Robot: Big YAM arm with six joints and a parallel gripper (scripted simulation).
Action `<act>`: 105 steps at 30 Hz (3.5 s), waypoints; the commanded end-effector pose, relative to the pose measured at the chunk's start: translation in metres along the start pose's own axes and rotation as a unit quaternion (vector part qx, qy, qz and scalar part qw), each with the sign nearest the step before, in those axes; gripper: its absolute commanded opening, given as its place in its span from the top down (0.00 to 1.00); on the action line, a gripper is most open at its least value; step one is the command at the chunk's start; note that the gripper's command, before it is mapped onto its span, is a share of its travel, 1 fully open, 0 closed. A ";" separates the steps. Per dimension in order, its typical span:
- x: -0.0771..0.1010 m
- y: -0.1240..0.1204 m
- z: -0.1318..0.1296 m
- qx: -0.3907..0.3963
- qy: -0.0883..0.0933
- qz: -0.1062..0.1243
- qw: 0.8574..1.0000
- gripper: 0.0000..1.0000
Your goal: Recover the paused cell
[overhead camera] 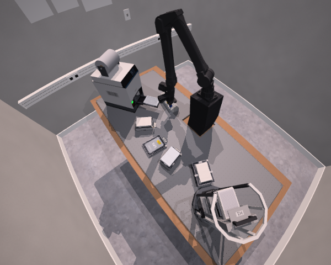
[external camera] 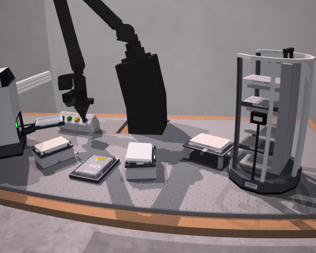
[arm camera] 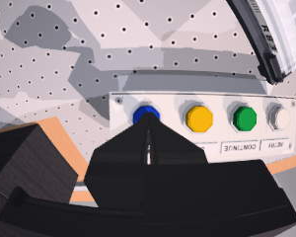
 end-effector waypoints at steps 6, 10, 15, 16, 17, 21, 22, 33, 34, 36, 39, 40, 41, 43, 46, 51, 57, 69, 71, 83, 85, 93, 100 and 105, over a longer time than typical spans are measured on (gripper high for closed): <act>-0.010 -0.008 0.001 -0.003 0.004 0.007 1.000 1.00; -0.001 0.000 0.000 -0.001 0.006 0.006 1.000 1.00; -0.001 0.000 0.000 -0.001 0.006 0.006 1.000 1.00; -0.001 0.000 0.000 -0.001 0.006 0.006 1.000 1.00; -0.001 0.000 0.000 -0.001 0.006 0.006 1.000 1.00; -0.001 0.000 0.000 -0.001 0.006 0.006 1.000 1.00; -0.001 0.000 0.000 -0.001 0.006 0.006 1.000 1.00; 0.019 0.001 0.003 0.000 0.007 0.007 1.000 1.00; 0.021 0.001 0.003 0.000 0.007 0.007 1.000 1.00; 0.025 0.001 0.003 0.000 0.006 0.007 1.000 1.00; 0.031 0.001 0.003 0.000 0.006 0.007 1.000 1.00; 0.031 0.001 0.003 0.000 0.006 0.007 1.000 1.00; 0.031 0.001 0.003 0.000 0.006 0.007 1.000 1.00; 0.035 0.001 0.003 0.001 0.006 0.006 1.000 1.00; 0.041 0.001 0.003 0.000 0.006 0.006 1.000 1.00; 0.051 0.001 0.002 0.000 0.005 0.006 1.000 1.00; 0.060 0.001 0.002 0.000 0.005 0.005 1.000 1.00; 0.082 0.002 0.001 0.000 0.004 0.004 1.000 1.00; 0.084 0.003 0.000 0.000 0.003 0.004 1.000 1.00; 0.084 0.003 -0.001 0.000 0.001 0.002 1.000 1.00; 0.084 0.003 -0.001 0.000 0.001 0.002 1.000 1.00; 0.084 0.003 -0.001 0.000 0.001 0.002 1.000 1.00; 0.084 0.003 -0.001 0.000 0.001 0.002 1.000 1.00; 0.084 0.003 -0.001 0.000 0.001 0.002 1.000 1.00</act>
Point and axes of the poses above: the point where the finger pads meet when closed, its own x axis back along the fingers, its own z axis across the jaws, y = z × x, the point moved 5 cm from there along x, back along the fingers, and after that the axes turned 7 degrees about -x, right-handed, at the moved point
